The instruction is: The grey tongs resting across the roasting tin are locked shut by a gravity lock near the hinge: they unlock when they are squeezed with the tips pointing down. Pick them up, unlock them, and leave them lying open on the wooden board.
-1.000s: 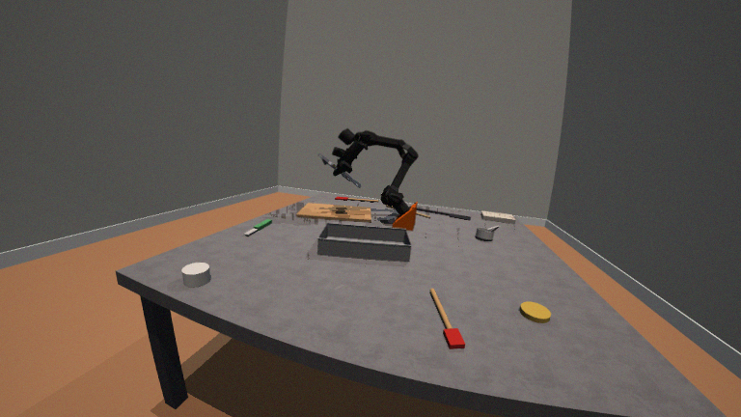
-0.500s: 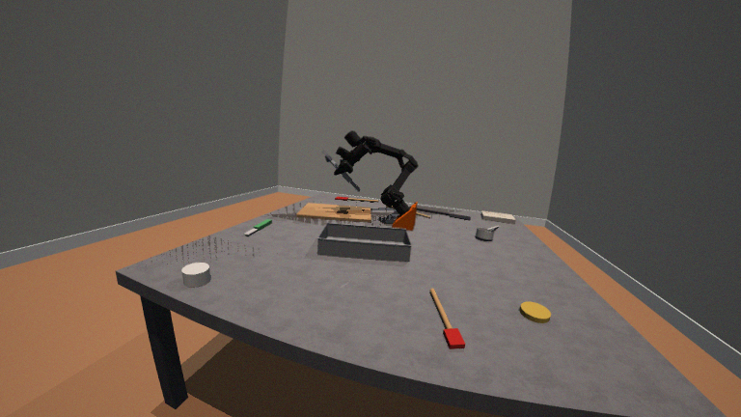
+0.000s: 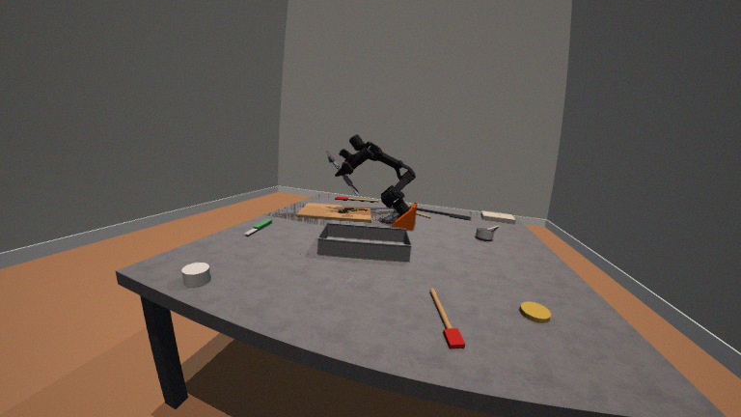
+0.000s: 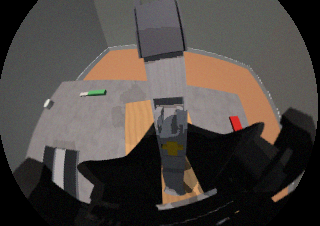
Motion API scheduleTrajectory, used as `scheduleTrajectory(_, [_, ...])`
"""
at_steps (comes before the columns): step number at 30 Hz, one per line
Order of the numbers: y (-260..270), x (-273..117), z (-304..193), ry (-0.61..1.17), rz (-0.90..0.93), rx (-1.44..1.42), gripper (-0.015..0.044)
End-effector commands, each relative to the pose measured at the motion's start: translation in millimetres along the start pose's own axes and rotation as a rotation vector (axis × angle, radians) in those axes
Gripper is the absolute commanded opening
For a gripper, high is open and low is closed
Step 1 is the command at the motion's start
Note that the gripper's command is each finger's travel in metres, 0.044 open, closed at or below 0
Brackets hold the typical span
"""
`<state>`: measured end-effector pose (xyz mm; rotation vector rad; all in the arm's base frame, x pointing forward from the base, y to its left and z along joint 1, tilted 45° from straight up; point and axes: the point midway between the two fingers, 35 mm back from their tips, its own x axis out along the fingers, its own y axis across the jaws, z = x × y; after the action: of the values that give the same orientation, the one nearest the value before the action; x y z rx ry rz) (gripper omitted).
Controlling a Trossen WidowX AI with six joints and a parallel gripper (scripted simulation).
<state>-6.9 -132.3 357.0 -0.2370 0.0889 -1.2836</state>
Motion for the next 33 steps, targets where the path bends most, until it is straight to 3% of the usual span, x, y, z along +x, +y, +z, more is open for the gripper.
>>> scheduleTrajectory(1, [-1.9,1.1,-4.0,-0.012,0.001,0.049,-0.0150])
scheduleTrajectory(33, [-2.5,2.2,-7.3,-0.018,0.004,0.077,-0.0150])
